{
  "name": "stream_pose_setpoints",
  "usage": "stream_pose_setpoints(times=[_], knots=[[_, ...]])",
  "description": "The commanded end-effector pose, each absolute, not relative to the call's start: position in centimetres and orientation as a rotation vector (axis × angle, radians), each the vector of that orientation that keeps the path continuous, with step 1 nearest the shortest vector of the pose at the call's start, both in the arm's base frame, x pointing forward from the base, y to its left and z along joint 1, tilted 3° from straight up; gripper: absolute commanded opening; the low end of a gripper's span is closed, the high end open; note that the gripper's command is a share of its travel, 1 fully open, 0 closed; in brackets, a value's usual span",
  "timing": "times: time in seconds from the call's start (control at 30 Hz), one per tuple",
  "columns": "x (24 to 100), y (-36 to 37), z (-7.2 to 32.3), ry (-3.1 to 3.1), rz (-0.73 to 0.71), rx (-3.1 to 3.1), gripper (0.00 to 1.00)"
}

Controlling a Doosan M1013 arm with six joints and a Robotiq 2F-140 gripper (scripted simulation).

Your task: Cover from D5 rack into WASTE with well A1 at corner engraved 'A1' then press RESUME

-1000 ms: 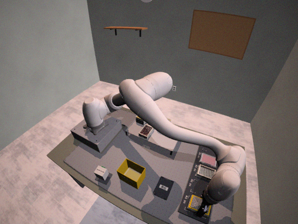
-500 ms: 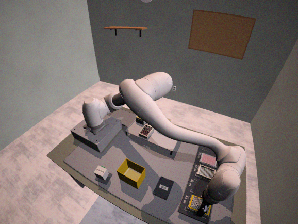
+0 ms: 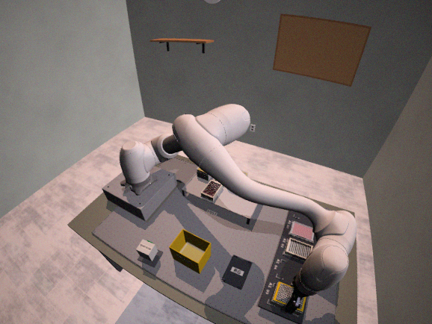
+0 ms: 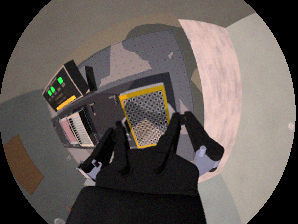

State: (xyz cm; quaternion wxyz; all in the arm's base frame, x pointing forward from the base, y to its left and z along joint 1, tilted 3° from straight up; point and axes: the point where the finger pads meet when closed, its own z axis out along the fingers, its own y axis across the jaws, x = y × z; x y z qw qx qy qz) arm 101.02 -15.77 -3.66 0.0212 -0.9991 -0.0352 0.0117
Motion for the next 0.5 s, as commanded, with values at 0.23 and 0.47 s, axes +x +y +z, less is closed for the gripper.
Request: stream_pose_setpoints(times=[0.23, 0.47], knots=[[101.0, -15.8, -2.5, -0.109, 0.036, -3.097, 0.0], [101.1, -15.9, -1.5, -0.109, 0.036, -3.097, 0.0]])
